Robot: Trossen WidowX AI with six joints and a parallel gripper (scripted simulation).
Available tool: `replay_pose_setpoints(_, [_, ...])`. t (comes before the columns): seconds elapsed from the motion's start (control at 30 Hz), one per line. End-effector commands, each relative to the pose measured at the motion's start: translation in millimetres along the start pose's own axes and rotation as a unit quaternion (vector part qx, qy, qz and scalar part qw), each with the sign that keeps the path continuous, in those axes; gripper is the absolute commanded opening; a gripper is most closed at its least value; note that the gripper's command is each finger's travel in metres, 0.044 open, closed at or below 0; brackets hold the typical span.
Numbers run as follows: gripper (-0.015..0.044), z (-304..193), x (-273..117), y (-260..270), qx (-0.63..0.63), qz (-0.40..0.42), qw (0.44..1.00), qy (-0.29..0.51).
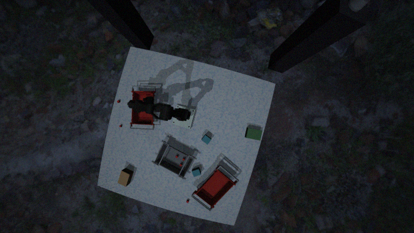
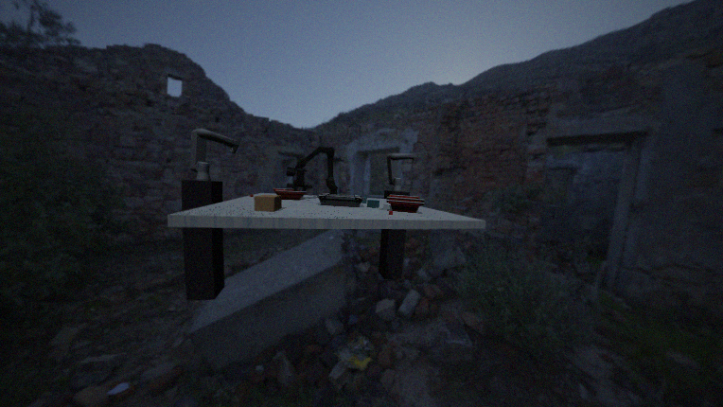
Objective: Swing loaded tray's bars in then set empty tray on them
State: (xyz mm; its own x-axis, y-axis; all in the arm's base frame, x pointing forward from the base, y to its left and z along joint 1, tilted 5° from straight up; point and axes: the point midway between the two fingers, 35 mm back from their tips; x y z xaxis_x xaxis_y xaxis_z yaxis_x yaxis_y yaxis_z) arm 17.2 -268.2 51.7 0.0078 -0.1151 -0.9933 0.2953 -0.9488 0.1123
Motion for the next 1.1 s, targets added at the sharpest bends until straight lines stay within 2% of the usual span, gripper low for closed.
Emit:
replay_pose_setpoints(0.0, [0.0163, -1, 0, -1, 0.002, -0.003, 1.000, 0.002])
replay_pose_setpoints(0.7, [0.0023, 0, -2, -1, 0.002, -0.003, 1.000, 0.002])
replay_pose_setpoints(0.83, [0.0000, 0, -16, 1, 0.002, -0.003, 1.000, 0.001])
replay_pose_setpoints(1.07, [0.0000, 0, -55, 2, 0.002, -0.002, 1.000, 0.001])
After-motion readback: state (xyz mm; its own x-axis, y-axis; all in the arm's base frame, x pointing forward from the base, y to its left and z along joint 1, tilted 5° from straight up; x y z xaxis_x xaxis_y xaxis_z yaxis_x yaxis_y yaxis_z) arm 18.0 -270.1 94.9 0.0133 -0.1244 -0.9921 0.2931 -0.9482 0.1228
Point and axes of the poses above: the point midway between the two fingers, 35 mm back from their tips, its own x axis out along the fingers, its own y axis across the jaws, z = x × y, and after that the axes turned 4 degrees about -x, right-handed
